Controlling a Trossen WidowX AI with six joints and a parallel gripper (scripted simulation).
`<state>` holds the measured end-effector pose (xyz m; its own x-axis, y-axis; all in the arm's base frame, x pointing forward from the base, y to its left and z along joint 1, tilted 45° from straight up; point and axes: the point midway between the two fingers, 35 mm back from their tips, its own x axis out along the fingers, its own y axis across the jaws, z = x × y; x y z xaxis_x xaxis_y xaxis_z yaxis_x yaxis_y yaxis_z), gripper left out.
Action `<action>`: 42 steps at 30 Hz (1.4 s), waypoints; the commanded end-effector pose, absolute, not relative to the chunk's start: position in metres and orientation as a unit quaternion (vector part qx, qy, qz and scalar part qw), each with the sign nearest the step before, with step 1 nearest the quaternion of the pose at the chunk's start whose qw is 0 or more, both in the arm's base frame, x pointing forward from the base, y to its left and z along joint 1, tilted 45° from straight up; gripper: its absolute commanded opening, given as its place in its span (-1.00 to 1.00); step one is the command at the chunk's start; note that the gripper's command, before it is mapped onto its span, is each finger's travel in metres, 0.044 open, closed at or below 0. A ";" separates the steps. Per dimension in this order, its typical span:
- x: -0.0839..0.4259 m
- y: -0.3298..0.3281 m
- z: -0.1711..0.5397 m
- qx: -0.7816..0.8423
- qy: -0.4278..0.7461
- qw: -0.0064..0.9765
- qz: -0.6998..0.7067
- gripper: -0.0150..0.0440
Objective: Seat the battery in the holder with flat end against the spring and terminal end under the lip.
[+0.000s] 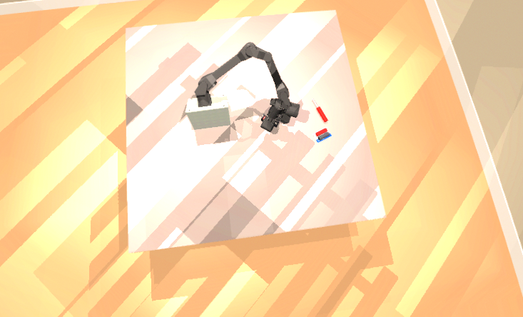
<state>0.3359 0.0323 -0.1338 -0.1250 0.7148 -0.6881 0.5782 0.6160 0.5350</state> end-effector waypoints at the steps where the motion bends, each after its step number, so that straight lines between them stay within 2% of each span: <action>1: 0.335 0.032 -0.132 0.434 0.746 0.501 0.067 -0.26; 21: 0.336 0.033 -0.133 0.434 0.745 0.502 0.066 -0.26; 25: 0.336 0.033 -0.133 0.434 0.745 0.502 0.066 0.08; 38: 0.335 0.023 -0.122 0.432 0.745 0.503 0.067 0.08; 42: 0.334 0.002 -0.102 0.433 0.746 0.502 0.066 0.44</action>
<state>0.3303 0.0208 -0.1160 -0.1408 0.7182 -0.6814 0.5818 0.6169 0.5300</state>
